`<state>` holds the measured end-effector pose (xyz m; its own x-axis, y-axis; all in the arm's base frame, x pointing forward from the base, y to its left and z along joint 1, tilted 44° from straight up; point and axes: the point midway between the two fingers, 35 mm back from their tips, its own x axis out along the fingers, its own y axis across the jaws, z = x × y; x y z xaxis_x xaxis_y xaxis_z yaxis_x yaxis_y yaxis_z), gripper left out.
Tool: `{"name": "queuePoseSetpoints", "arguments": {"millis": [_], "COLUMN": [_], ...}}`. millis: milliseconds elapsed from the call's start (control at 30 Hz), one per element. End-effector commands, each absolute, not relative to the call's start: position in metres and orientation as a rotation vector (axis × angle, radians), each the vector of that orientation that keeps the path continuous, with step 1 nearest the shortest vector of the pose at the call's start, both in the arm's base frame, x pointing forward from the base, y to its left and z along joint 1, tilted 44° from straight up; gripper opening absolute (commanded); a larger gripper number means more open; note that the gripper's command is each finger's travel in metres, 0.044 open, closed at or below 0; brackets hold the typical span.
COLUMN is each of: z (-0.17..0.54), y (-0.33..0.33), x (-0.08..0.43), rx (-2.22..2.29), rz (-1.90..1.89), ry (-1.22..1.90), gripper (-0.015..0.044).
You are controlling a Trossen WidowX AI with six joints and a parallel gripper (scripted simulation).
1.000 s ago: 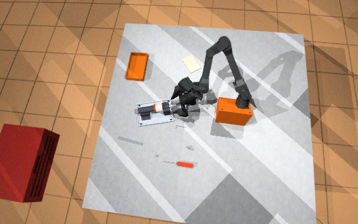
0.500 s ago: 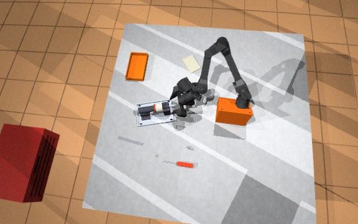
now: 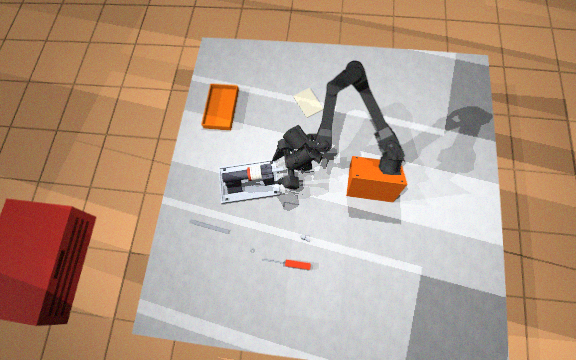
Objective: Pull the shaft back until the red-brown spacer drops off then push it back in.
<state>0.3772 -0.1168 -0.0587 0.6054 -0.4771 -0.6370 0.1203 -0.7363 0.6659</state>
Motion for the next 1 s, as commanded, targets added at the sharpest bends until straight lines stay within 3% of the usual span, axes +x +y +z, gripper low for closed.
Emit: {"name": "queuePoseSetpoints", "arguments": {"millis": [0,900,967], "z": [-0.0609,-0.0628,-0.0607], "y": [-0.1166,-0.1160,-0.1162], "x": [0.3767,0.3766,0.3772], "rx": [2.139,2.139,2.143], "rz": [-1.121,-1.121,-1.118], "ry": [-0.272,-0.272,-0.278], "gripper": [0.0440,0.0440,0.0387]}}
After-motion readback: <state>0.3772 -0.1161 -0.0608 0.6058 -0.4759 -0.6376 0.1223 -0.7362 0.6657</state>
